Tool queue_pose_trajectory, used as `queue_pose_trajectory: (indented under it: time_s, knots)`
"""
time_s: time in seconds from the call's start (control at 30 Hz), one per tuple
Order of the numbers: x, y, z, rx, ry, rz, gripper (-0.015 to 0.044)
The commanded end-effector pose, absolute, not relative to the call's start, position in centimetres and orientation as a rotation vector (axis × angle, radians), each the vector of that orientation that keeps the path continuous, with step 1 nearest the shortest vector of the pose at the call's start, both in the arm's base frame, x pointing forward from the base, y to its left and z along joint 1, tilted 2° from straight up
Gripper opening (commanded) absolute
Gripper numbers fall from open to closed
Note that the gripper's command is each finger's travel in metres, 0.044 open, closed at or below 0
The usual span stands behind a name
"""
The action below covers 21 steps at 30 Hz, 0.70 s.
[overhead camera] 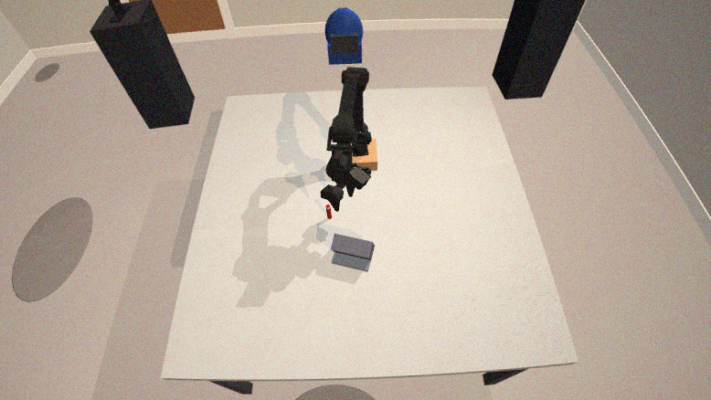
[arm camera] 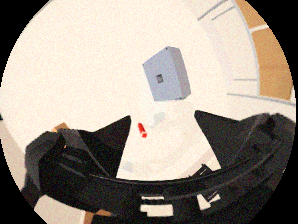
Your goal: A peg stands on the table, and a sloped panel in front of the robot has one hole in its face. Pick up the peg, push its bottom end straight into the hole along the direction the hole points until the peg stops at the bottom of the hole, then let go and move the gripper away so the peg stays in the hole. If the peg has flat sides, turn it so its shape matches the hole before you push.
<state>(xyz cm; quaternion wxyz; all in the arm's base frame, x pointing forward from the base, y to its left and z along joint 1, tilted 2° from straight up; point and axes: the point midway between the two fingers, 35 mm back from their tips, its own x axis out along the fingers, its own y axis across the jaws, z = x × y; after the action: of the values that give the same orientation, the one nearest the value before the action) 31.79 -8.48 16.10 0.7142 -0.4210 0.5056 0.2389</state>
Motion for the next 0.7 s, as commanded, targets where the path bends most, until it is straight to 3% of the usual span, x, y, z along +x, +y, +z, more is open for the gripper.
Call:
queue_pose_trajectory:
  time_s: [0.0,0.67]
  knots:
    - [30.9,-10.2,14.2,-0.816,1.225,0.499,0.044]
    - [27.3,-14.6,9.4,-0.463,1.503,0.394,0.044]
